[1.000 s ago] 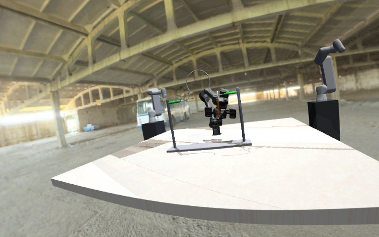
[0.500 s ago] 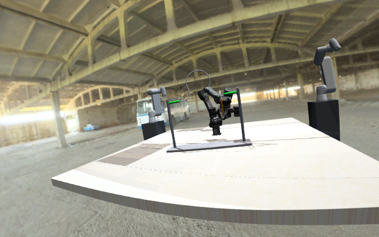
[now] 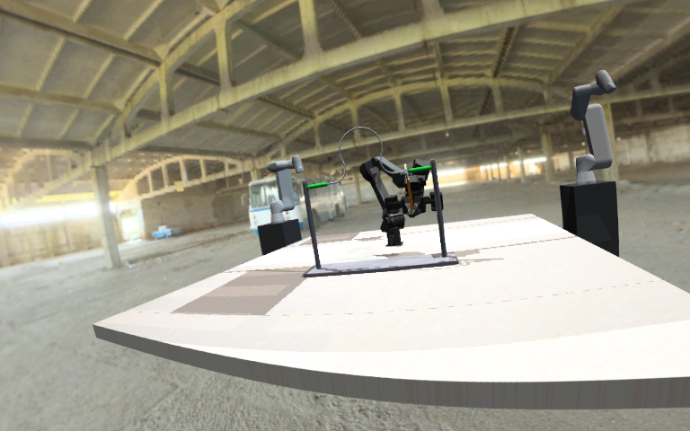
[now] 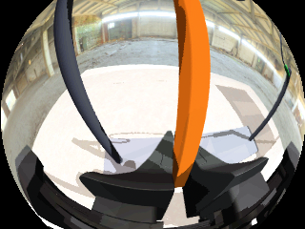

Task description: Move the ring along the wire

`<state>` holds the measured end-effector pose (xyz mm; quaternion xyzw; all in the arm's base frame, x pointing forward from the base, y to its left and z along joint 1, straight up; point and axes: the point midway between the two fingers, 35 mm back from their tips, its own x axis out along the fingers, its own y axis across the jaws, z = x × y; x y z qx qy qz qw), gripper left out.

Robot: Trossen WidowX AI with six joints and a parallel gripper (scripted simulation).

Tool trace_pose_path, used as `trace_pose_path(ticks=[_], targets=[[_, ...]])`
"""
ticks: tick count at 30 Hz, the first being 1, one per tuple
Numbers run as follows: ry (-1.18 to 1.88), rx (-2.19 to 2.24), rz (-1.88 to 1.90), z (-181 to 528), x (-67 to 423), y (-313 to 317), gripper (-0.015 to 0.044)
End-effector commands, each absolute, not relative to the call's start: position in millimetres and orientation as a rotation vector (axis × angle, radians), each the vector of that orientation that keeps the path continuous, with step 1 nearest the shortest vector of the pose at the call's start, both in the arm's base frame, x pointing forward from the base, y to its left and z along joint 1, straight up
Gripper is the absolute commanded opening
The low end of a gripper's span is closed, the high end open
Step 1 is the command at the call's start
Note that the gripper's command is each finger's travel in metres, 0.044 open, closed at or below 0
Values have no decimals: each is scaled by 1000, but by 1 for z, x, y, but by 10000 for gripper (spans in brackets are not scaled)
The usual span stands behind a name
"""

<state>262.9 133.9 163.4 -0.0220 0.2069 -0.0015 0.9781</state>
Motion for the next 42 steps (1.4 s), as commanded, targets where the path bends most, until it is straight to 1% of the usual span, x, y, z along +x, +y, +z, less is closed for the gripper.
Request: trace_pose_path(ticks=[1,22,42], targets=[[413,-38,-5,166,263,138,-150],[411,-36,-5,166,261,159,-150],[411,-36,-5,152,261,159,-150]])
